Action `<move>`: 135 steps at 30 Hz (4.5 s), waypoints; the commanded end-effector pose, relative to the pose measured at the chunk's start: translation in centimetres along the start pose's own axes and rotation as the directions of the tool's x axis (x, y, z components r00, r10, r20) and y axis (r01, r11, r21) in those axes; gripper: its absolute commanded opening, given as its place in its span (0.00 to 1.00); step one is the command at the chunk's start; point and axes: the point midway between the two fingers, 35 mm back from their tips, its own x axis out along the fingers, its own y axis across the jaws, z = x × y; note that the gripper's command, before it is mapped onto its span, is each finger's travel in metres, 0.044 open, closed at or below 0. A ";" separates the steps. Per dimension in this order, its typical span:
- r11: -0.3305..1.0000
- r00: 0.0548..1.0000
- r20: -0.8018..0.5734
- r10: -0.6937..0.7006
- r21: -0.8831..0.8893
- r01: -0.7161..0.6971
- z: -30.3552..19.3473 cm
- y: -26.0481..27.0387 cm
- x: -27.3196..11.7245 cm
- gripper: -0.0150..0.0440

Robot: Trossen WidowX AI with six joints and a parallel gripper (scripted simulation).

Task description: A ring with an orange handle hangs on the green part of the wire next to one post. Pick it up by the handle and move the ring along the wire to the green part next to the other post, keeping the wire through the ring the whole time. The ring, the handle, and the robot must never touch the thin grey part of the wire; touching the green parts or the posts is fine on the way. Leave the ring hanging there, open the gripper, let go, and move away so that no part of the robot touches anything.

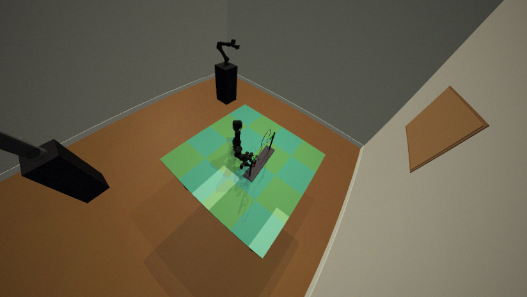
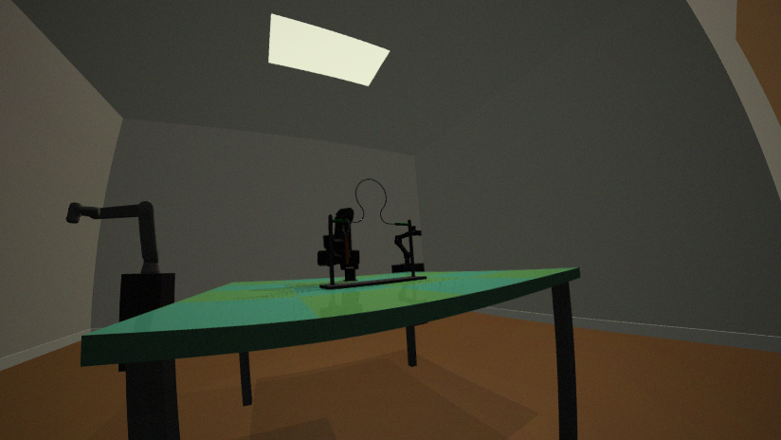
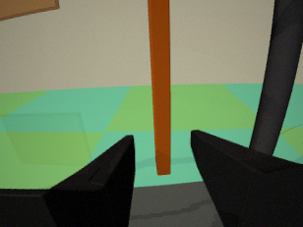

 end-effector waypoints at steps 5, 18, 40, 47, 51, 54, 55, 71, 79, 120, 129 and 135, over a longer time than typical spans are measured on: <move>1.000 1.000 0.007 -0.005 -0.001 0.005 0.2 -0.2 1.4 0.53; 1.000 1.000 0.011 -0.005 0.000 0.005 0.2 0.0 3.2 0.53; 1.000 1.000 0.011 -0.005 0.000 0.005 0.2 0.0 3.2 0.53; 1.000 1.000 0.009 0.000 -0.002 0.000 0.1 0.2 3.2 0.44; 1.000 1.000 0.009 0.000 -0.002 0.000 0.1 0.2 3.2 0.29; 1.000 1.000 0.009 0.000 -0.002 0.000 0.1 0.2 3.2 0.19; 1.000 1.000 0.009 0.000 -0.002 0.000 0.1 0.2 3.2 0.15; 1.000 1.000 0.009 -0.001 -0.004 0.001 1.1 0.0 3.1 0.00; 1.000 1.000 0.010 -0.001 -0.006 0.001 2.2 -0.2 3.0 0.00; 1.000 1.000 0.007 -0.001 -0.002 0.001 2.3 1.3 3.0 0.00; 1.000 1.000 0.005 0.000 0.003 0.000 2.3 2.2 3.0 0.00; 1.000 1.000 0.005 0.001 0.012 -0.001 2.3 2.9 3.0 0.00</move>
